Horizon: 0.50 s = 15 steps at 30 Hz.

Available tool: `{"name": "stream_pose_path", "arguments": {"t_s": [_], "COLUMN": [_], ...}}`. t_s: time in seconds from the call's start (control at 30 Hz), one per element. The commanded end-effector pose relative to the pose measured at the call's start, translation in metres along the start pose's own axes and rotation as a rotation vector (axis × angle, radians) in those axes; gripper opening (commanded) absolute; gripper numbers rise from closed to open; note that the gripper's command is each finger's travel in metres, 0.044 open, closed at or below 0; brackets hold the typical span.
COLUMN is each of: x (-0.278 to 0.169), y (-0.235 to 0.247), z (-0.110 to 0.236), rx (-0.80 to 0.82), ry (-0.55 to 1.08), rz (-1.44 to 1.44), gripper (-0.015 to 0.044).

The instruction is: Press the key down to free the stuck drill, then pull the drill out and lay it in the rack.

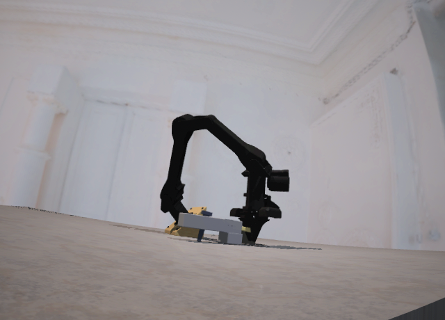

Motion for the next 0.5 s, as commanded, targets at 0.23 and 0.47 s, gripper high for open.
{"name": "stream_pose_path", "arguments": {"t_s": [0.23,0.47], "x": [0.0004,0.0005], "y": [0.0007,0.0018], "z": [0.0013,0.0030], "rx": [-0.001,-0.001], "ry": [0.005,0.007], "rz": [0.005,0.007], "gripper": [0.0000,0.0000]}}
Point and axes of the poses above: the point midway between the two fingers, 35 mm back from their tips, its own z axis back along the fingers, its own y axis across the jaws, x = y × z, the point moved 7 cm from there along z, back along the fingers, and after that the axes turned 3 degrees about -z, right-handed, at the moved point
